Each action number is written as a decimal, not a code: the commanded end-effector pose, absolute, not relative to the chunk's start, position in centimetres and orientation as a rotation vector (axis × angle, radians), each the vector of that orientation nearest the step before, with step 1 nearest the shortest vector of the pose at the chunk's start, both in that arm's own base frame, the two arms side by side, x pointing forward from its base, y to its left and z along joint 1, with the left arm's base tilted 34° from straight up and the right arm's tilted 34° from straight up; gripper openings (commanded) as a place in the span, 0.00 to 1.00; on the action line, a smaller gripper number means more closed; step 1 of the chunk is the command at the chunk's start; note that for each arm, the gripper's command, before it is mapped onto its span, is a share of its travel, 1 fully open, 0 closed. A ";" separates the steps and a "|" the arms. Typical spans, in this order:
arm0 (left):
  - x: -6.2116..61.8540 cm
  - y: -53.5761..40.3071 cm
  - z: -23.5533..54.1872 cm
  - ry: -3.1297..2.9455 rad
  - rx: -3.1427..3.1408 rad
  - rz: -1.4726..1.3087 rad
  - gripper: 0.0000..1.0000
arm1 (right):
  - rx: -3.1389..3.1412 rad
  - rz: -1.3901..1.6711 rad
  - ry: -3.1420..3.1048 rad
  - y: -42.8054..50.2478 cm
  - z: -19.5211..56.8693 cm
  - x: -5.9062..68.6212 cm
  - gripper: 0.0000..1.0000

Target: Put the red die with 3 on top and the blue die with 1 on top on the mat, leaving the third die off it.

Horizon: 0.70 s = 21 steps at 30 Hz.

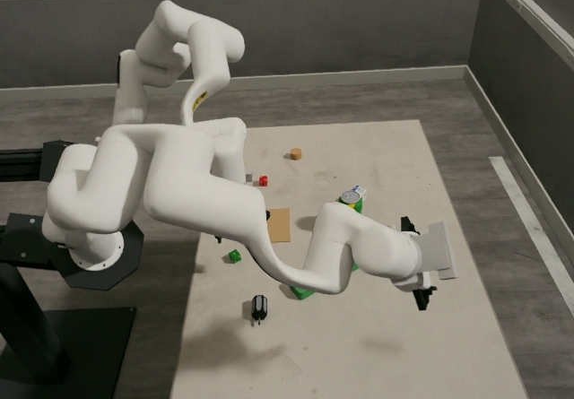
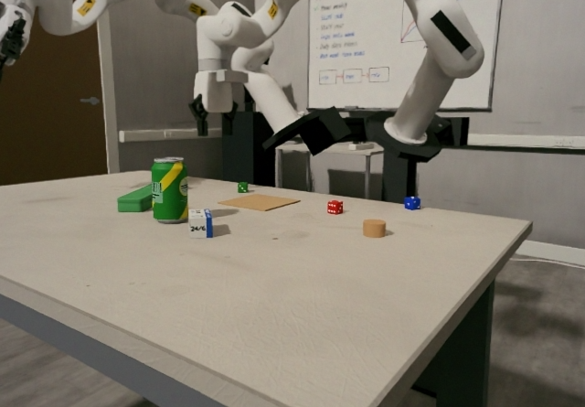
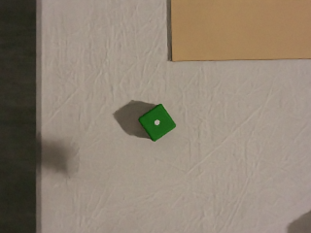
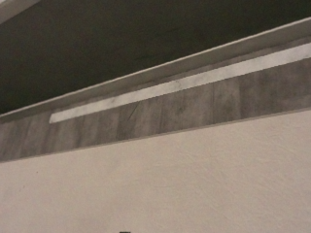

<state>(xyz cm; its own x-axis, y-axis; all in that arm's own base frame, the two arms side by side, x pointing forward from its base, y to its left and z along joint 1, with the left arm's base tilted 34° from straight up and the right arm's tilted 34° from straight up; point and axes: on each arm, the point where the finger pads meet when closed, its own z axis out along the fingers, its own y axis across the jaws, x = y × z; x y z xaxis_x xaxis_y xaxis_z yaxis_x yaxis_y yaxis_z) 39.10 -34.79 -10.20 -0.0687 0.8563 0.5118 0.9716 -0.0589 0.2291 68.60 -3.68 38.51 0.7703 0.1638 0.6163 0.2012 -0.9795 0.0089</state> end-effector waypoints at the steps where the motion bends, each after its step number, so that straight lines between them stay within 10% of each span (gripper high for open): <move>1: 39.2 -35.0 -10.1 -2.000 -1.990 -0.807 1.00 | -2.899 -1.010 -0.302 -3.6 38.8 68.6 1.00; 21: 41.5 -30.4 -18.1 -1.999 -1.997 -0.807 1.00 | -2.899 -1.010 -0.302 -3.6 38.8 68.6 1.00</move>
